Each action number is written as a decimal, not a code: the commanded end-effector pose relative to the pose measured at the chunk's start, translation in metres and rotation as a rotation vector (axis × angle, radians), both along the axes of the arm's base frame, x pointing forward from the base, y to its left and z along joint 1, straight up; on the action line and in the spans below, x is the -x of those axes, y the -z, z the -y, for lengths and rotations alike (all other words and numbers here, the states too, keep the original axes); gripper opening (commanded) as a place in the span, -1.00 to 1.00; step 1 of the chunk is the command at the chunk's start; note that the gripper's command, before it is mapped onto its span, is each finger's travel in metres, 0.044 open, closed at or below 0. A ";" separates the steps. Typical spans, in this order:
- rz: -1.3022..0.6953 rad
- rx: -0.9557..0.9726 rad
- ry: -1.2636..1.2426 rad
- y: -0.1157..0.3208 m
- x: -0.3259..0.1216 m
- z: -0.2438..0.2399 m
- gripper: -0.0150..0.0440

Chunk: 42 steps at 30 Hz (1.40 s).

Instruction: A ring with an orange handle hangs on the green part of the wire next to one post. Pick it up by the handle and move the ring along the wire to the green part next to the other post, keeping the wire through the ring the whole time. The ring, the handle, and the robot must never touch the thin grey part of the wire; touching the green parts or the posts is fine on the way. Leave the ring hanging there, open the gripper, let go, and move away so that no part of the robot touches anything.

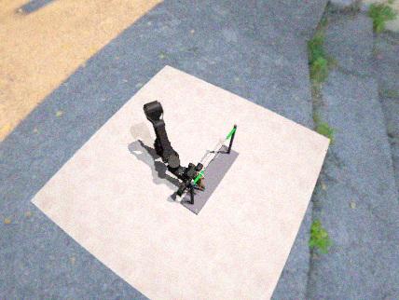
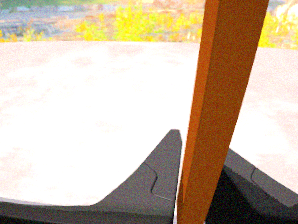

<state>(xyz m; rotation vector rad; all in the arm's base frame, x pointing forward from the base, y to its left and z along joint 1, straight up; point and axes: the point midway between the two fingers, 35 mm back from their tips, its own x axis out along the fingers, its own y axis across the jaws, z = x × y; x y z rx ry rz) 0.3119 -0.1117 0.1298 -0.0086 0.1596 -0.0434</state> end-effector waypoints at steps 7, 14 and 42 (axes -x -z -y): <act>0.000 0.000 0.000 0.000 0.000 0.000 -1.00; 0.000 0.000 -0.001 -0.002 0.000 0.000 -1.00; 0.002 -0.001 -0.005 -0.012 0.000 0.001 -1.00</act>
